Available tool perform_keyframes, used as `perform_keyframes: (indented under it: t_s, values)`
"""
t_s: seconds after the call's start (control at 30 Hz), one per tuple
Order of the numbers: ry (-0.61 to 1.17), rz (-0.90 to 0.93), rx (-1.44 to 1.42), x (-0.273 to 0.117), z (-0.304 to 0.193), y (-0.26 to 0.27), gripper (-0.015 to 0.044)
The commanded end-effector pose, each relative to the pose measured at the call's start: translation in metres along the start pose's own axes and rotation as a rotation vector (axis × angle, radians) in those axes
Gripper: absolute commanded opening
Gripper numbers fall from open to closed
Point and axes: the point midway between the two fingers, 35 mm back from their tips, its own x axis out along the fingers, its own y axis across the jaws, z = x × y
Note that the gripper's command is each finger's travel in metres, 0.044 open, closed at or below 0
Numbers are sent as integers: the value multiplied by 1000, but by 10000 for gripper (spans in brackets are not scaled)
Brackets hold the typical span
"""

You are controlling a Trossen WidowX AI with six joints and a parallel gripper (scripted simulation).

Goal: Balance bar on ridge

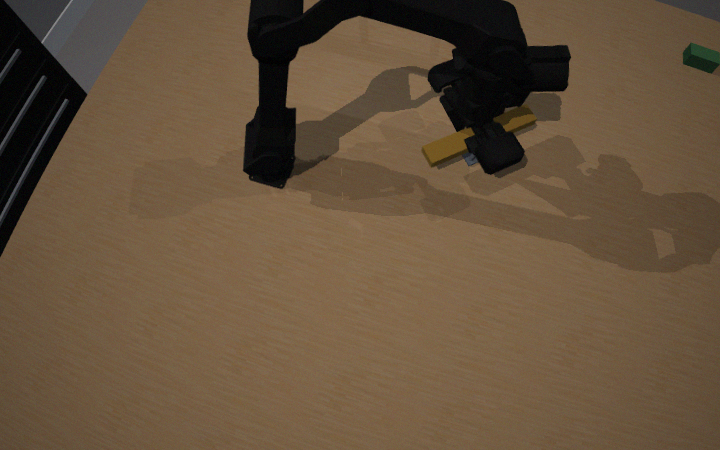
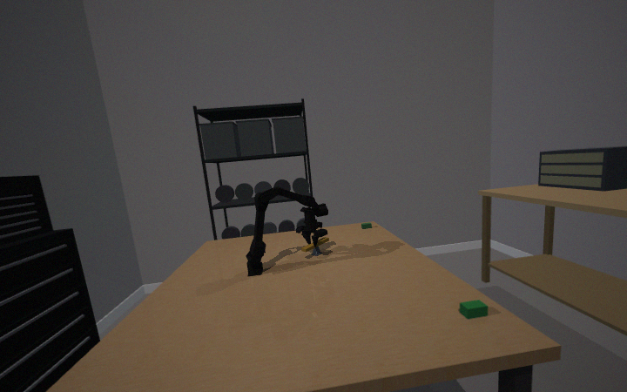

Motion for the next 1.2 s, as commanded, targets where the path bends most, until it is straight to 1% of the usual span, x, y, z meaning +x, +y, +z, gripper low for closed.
perform_keyframes:
  t_s: [0.0, 0.2, 0.5, 0.53, 0.63, 0.67, 0.87, 0.93, 1.17]
  values:
    - [0, 0, 0, 0, 0, 0, 185]
    - [0, 0, 0, 0, 0, 0, 185]
    - [0, 0, 0, 0, 0, 0, 421]
    - [0, 0, 0, 0, 0, 0, 440]
    - [0, 0, 0, -2, 0, 0, 440]
    - [0, 0, 0, -8, 1, -1, 440]
    - [0, 0, 0, -82, 3, -1, 440]
    - [0, 0, 0, -98, 0, 0, 440]
    - [0, 0, 0, -100, 0, 0, 440]
